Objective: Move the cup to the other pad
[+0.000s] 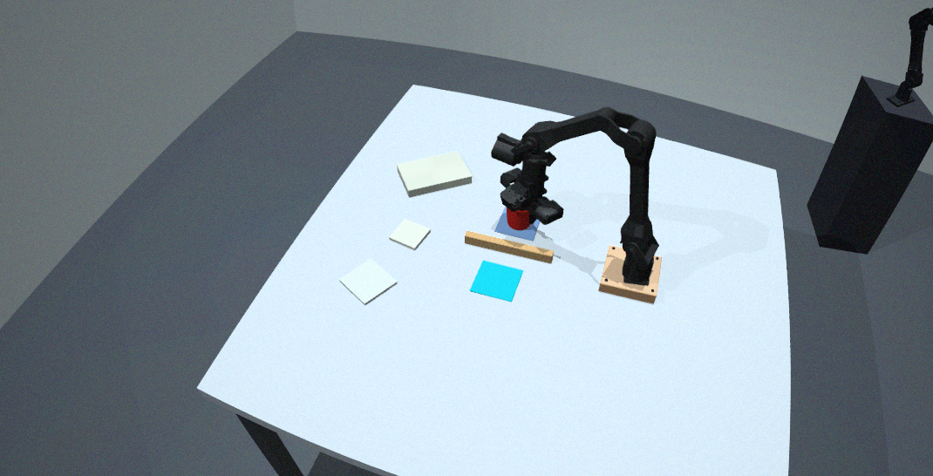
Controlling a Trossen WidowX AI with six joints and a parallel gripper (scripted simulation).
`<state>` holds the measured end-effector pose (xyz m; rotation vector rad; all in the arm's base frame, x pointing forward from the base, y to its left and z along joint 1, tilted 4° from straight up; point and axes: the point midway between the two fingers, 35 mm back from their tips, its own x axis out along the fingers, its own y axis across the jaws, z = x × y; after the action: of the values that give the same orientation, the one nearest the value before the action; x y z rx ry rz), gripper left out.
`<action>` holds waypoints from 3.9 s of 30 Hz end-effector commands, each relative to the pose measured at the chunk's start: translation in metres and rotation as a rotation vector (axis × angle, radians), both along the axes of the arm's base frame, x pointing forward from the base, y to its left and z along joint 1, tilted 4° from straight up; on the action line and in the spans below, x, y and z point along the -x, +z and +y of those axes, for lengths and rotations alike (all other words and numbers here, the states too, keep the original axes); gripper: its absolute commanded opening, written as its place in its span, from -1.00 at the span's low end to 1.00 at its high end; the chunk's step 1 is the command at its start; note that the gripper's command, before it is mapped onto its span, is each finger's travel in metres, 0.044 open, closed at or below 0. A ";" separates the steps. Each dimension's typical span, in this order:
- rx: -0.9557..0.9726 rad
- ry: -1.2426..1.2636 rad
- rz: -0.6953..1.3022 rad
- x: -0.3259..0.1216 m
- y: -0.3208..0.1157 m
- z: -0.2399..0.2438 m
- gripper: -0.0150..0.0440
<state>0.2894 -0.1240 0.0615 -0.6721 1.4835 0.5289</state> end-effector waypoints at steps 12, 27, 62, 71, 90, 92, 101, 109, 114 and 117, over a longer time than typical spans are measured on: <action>0.000 0.000 -0.001 0.000 0.000 0.000 -0.44; 0.001 0.001 0.000 0.000 0.025 0.002 -0.49; -0.001 0.007 0.001 0.002 0.051 0.008 -0.49; -0.001 0.005 0.001 -0.001 0.050 0.025 -0.49; -0.004 0.004 0.000 -0.007 0.048 0.064 -0.49; -0.005 0.004 0.000 -0.007 0.048 0.068 -0.49; -0.006 0.003 0.000 -0.010 0.047 0.086 -0.49; -0.008 0.003 0.000 -0.012 0.046 0.103 -0.49; -0.009 0.003 0.000 -0.013 0.046 0.114 -0.49; -0.010 0.003 0.000 -0.014 0.045 0.121 -0.49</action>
<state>0.3028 -0.0106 0.1069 -0.6676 1.4768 0.5426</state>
